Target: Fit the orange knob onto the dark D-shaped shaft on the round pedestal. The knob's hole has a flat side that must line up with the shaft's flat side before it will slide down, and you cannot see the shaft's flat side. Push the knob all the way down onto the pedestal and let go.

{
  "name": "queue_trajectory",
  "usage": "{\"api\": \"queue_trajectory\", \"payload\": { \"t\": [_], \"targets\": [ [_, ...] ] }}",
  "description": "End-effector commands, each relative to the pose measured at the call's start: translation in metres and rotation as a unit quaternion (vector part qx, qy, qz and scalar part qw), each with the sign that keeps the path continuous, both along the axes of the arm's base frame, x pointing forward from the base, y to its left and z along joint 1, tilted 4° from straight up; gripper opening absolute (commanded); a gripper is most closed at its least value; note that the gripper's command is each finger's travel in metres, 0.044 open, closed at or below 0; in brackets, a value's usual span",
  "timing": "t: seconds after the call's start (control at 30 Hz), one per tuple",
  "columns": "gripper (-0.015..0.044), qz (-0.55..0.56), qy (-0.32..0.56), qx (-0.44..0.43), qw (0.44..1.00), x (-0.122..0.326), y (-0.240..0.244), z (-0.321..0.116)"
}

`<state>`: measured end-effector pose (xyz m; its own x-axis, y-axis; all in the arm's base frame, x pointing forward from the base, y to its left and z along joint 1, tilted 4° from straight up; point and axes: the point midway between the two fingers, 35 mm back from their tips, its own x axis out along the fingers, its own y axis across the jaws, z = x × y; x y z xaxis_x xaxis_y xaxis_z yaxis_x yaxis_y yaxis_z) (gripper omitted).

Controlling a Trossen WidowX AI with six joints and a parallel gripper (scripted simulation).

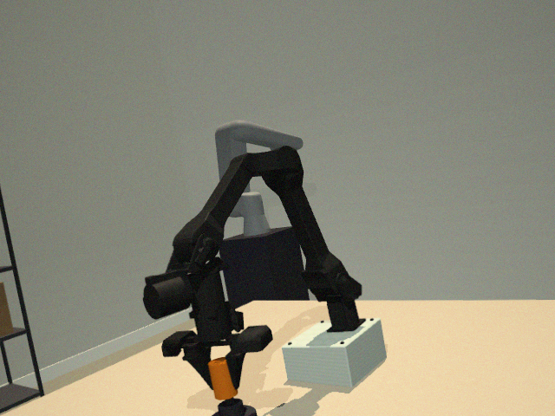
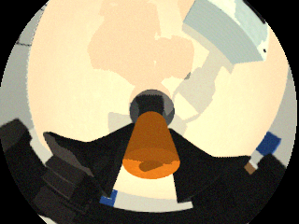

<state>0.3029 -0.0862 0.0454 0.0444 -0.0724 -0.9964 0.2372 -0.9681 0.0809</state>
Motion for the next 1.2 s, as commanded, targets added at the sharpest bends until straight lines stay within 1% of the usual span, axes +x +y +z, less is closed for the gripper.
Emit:
{"api": "queue_trajectory", "payload": {
  "t": [0.0,0.43,0.67,1.17],
  "targets": [
    [0.0,-0.004,-0.003,0.0,1.0,0.0022,-0.0006,-0.001],
    [0.0,-0.008,-0.003,0.0,1.0,-0.0002,0.0004,0.004],
    [0.0,-0.108,-0.011,0.005,0.994,-0.0037,0.0017,0.0045],
    [0.0,-0.108,-0.011,0.005,0.994,-0.0023,0.001,-0.001]
  ]
}}
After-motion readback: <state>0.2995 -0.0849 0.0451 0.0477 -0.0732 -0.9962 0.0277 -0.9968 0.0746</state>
